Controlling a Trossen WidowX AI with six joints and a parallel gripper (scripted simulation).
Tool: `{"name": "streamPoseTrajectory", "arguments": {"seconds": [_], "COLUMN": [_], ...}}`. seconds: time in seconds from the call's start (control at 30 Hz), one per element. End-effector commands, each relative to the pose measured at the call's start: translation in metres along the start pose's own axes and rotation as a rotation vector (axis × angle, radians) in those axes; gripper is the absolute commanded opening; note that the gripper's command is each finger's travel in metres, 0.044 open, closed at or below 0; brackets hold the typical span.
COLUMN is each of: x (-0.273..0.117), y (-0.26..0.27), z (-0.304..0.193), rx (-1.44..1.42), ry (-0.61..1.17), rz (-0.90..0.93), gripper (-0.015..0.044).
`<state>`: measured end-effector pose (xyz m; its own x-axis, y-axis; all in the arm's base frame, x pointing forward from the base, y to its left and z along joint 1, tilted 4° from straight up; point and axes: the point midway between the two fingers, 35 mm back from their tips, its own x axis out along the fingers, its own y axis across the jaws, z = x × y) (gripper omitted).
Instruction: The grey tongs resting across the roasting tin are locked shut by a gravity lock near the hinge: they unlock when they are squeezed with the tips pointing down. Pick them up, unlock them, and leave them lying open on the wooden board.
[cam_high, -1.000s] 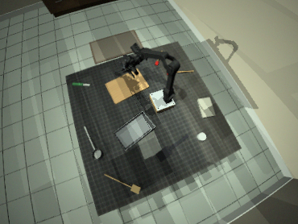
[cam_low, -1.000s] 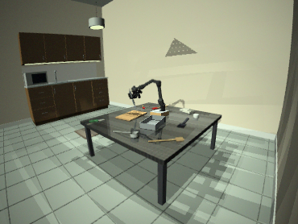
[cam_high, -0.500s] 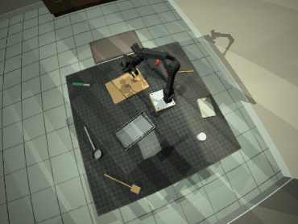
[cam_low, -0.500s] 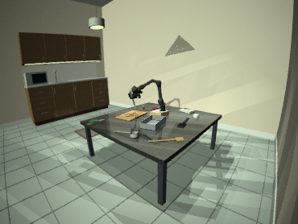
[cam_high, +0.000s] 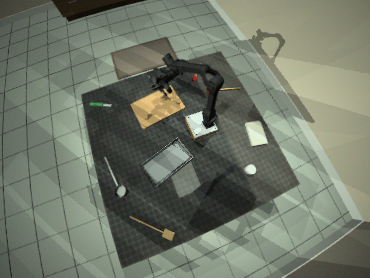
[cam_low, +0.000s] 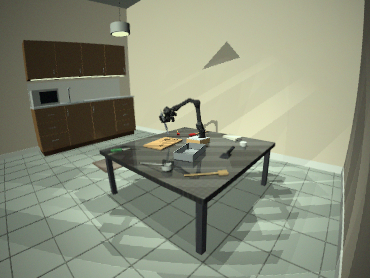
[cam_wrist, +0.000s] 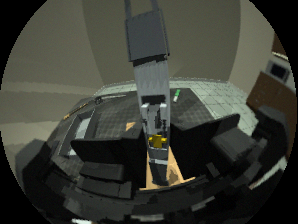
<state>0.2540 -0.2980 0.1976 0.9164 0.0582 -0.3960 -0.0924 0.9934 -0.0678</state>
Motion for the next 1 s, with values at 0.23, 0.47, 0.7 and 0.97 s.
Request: {"name": "streamPoseTrajectory", "arguments": {"seconds": [0.23, 0.47, 0.7, 0.97], "x": [0.013, 0.036, 0.054, 0.067], "y": [-0.004, -0.008, -0.008, -0.005], "z": [-0.009, -0.032, -0.054, -0.078], "rx": [0.028, 0.082, 0.108, 0.1], "ry": [0.086, 0.293, 0.509, 0.766], "rz": [0.002, 0.002, 0.004, 0.006], "gripper": [-0.015, -0.015, -0.015, -0.015]}}
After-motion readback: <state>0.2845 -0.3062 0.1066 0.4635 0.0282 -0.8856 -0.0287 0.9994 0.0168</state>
